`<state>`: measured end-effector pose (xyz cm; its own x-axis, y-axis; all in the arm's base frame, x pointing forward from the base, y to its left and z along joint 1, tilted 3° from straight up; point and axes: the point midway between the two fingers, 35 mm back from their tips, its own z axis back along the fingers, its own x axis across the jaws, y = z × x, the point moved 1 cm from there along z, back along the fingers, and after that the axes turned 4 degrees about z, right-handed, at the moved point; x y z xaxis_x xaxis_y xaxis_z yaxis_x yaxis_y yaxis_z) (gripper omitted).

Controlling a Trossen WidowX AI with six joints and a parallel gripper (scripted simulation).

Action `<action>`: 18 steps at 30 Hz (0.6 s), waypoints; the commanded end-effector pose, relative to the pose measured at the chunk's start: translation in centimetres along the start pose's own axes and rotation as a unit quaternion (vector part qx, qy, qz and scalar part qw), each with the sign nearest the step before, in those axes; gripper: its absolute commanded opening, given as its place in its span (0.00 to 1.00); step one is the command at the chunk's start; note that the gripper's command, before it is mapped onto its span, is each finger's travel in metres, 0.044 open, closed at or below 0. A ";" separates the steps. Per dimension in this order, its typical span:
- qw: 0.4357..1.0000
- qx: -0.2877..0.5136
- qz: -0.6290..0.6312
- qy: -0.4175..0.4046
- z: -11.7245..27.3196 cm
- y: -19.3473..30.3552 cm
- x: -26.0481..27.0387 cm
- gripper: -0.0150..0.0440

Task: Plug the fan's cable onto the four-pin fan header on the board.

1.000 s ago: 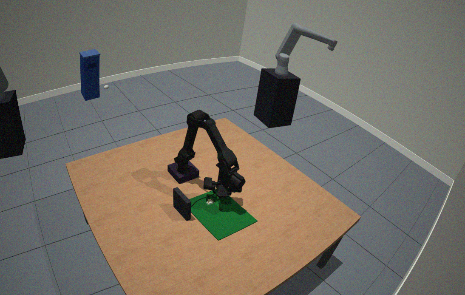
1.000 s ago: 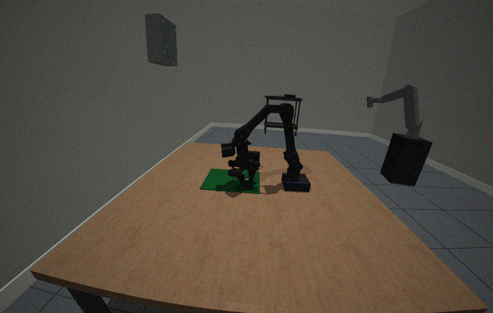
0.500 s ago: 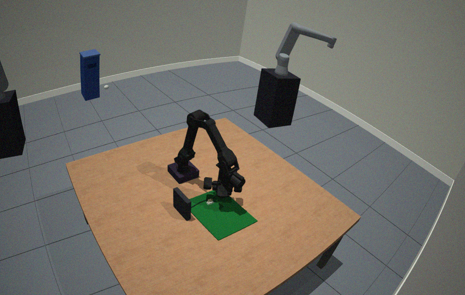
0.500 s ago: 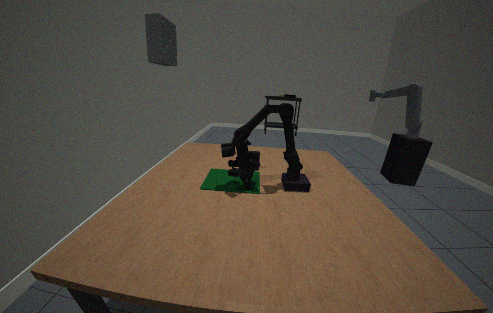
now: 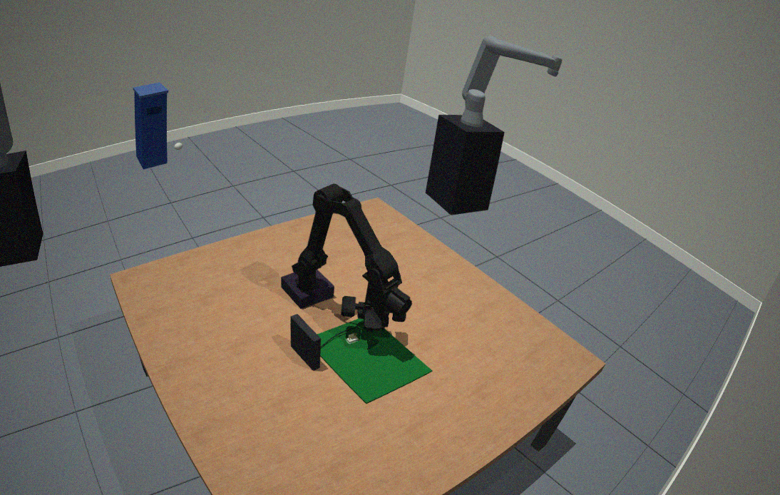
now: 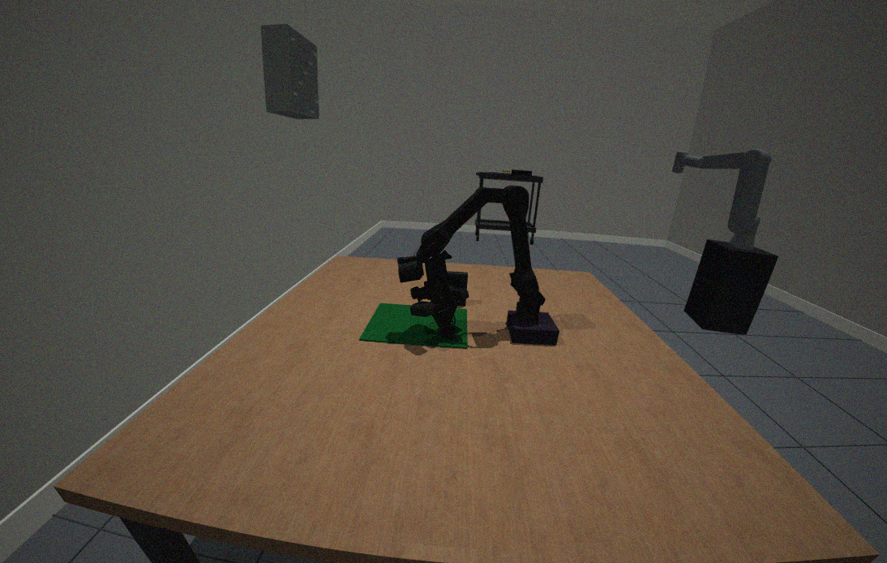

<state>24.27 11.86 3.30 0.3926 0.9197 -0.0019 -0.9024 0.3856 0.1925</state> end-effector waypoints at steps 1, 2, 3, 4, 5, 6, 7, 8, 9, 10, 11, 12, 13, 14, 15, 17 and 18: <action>1.000 -0.003 0.001 -0.003 1.3 0.1 0.3 0.25; 1.000 -0.003 0.001 -0.003 1.6 0.1 0.3 0.25; 1.000 -0.003 0.001 -0.003 1.9 0.2 0.3 0.25; 1.000 -0.003 0.001 -0.003 2.2 0.2 0.4 0.25; 1.000 -0.003 0.001 -0.003 2.5 0.3 0.4 0.25; 1.000 -0.003 0.001 -0.003 2.8 0.3 0.4 0.25; 1.000 -0.003 0.001 -0.003 3.1 0.4 0.4 0.25; 1.000 -0.003 0.001 -0.003 3.4 0.5 0.4 0.25; 1.000 -0.002 0.001 -0.003 3.7 0.5 0.4 0.25; 1.000 -0.002 0.001 -0.003 4.0 0.6 0.4 0.25; 1.000 -0.002 0.002 -0.003 4.3 0.7 0.4 0.25; 1.000 -0.002 0.002 -0.003 4.6 0.8 0.4 0.25; 1.000 -0.002 0.002 -0.003 4.9 0.9 0.4 0.25; 1.000 -0.002 0.002 -0.003 5.2 0.9 0.4 0.25; 1.000 -0.002 0.002 -0.003 5.5 1.0 0.4 0.25; 1.000 -0.002 0.002 -0.003 6.1 1.2 0.4 0.25; 1.000 -0.002 0.002 -0.003 6.4 1.3 0.4 0.25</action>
<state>24.43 12.18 8.64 0.3848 0.9230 -0.0010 -0.9059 0.3778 0.1915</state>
